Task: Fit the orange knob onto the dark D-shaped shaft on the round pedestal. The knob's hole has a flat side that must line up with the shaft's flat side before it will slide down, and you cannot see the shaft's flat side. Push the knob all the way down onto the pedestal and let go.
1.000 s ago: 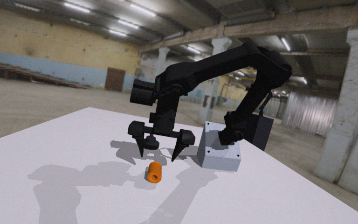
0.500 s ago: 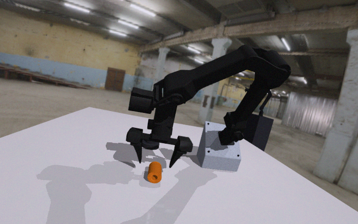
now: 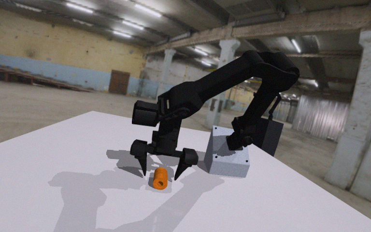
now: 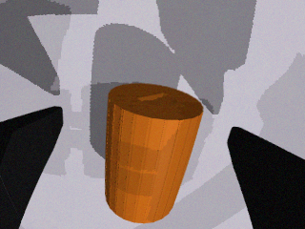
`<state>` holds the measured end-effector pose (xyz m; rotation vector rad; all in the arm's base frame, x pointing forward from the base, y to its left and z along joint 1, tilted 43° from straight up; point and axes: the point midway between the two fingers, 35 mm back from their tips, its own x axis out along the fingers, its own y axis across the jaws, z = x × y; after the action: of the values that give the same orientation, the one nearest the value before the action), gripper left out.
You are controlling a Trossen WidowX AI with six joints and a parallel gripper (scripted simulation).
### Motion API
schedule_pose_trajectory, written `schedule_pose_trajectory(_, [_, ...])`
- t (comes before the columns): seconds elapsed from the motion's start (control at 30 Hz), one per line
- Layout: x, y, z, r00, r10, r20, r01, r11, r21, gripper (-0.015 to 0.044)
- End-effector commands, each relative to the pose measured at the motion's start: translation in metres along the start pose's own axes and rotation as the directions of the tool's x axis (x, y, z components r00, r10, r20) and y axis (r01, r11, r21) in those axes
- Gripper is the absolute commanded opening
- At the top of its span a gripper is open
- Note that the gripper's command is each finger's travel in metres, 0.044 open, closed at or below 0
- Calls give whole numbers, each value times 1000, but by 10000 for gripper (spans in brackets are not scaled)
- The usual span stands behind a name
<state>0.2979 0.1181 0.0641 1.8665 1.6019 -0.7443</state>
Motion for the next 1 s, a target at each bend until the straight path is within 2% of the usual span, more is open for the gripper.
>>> schedule_pose_trajectory(0.0, [3,-1,2,1000,-2,6,2,1000,9,387])
schedule_pose_trajectory(0.2, [3,-1,2,1000,-2,6,2,1000,9,240])
schedule_pose_trajectory(0.47, [3,-1,2,1000,-2,6,2,1000,9,240])
schedule_pose_trajectory(0.77, [3,-1,2,1000,-2,6,2,1000,9,181])
schedule_pose_trajectory(0.97, [2,-1,0,999,-3,34,3,1000,6,181])
